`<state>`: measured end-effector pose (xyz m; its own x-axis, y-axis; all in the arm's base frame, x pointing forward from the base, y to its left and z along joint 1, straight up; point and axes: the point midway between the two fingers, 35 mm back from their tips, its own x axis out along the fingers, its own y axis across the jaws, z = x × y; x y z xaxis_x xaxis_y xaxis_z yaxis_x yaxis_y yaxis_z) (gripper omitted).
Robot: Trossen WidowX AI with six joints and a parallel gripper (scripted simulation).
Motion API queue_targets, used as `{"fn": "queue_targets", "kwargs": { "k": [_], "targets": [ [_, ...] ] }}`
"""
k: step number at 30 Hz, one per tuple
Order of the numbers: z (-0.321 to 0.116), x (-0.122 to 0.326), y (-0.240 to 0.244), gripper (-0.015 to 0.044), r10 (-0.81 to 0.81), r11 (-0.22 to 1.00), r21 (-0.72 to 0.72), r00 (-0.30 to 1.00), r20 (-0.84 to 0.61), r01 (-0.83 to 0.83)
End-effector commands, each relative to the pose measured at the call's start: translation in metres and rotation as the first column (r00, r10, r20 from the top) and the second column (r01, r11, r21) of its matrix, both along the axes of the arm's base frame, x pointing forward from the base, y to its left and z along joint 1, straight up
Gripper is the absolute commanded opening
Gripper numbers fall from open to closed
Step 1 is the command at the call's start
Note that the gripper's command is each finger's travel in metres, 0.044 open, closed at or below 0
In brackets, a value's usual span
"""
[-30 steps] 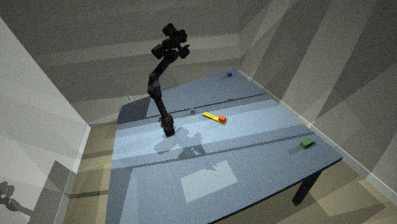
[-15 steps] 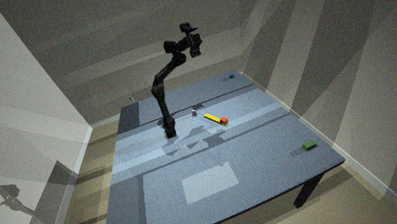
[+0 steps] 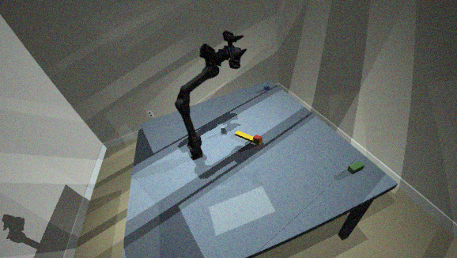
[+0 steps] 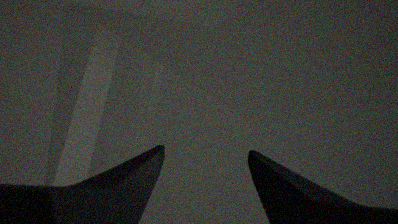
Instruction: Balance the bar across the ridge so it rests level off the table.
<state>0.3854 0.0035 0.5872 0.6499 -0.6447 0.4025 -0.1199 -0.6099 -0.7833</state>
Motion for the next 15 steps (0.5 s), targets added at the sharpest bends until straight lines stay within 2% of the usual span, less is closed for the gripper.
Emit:
{"fn": "queue_targets", "kwargs": {
  "k": [1, 8, 15],
  "targets": [
    [-0.020, 0.024, 0.005, 0.0315, 0.031, 0.998, -0.050, 0.995, -0.095, -0.036],
    [-0.060, 0.061, 0.010, 0.0315, 0.090, 0.987, -0.105, 0.955, -0.281, -0.124],
    [-0.110, 0.090, 0.010, 0.0315, 0.147, 0.971, -0.102, 0.870, -0.471, -0.219]
  ]
}}
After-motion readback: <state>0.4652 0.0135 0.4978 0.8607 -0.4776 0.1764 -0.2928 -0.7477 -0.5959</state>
